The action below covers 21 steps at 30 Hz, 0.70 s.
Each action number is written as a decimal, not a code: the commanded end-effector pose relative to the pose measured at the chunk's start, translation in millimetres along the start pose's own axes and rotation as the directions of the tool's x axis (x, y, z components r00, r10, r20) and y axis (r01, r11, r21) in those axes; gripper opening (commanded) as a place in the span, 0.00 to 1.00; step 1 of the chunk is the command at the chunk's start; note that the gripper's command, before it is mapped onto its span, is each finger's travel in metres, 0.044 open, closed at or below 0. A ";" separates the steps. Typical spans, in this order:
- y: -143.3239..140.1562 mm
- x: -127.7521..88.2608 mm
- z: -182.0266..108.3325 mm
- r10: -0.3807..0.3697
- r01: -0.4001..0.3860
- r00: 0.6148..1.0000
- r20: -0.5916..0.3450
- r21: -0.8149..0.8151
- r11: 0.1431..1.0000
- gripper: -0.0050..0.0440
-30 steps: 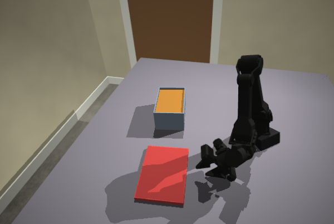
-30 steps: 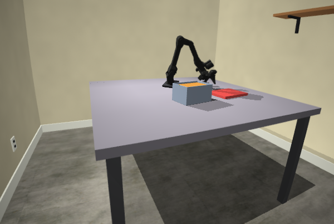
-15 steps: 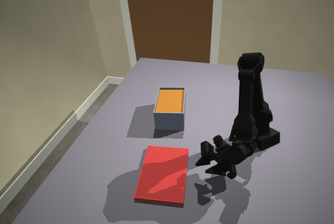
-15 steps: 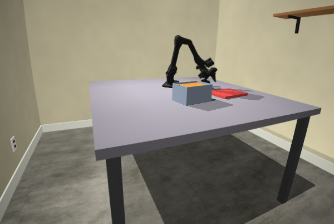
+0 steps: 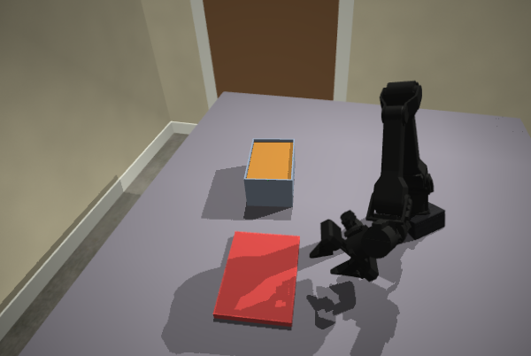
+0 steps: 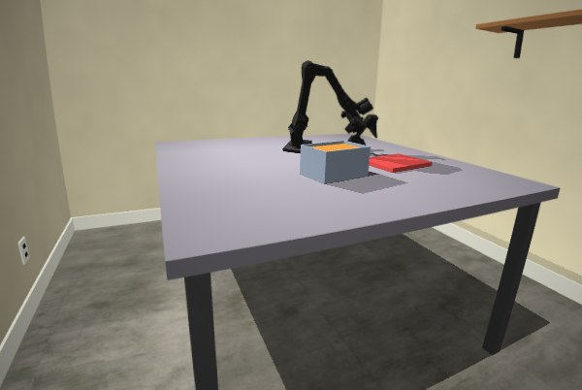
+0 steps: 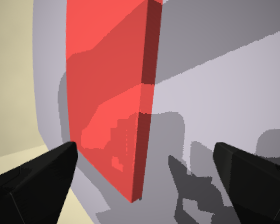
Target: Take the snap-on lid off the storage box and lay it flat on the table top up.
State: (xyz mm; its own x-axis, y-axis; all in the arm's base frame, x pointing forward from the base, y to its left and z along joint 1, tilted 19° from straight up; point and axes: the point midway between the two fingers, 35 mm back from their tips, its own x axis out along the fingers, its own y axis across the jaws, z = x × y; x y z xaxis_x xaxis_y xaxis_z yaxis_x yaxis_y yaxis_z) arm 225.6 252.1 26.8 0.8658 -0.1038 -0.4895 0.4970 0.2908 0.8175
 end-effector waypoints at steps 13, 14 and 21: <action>19.0 -30.6 0.0 0.005 -0.005 1.000 -0.003 0.016 1.000 1.00; 20.0 -32.4 0.0 0.005 -0.005 1.000 -0.003 0.016 1.000 1.00; 26.8 -44.5 0.1 0.005 -0.005 1.000 -0.003 0.016 1.000 1.00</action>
State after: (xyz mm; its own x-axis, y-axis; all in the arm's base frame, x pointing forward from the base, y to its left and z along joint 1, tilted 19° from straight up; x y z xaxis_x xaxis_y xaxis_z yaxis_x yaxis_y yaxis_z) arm 205.1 259.6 58.6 0.8654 -0.1057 -0.4898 0.4978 0.2929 0.8163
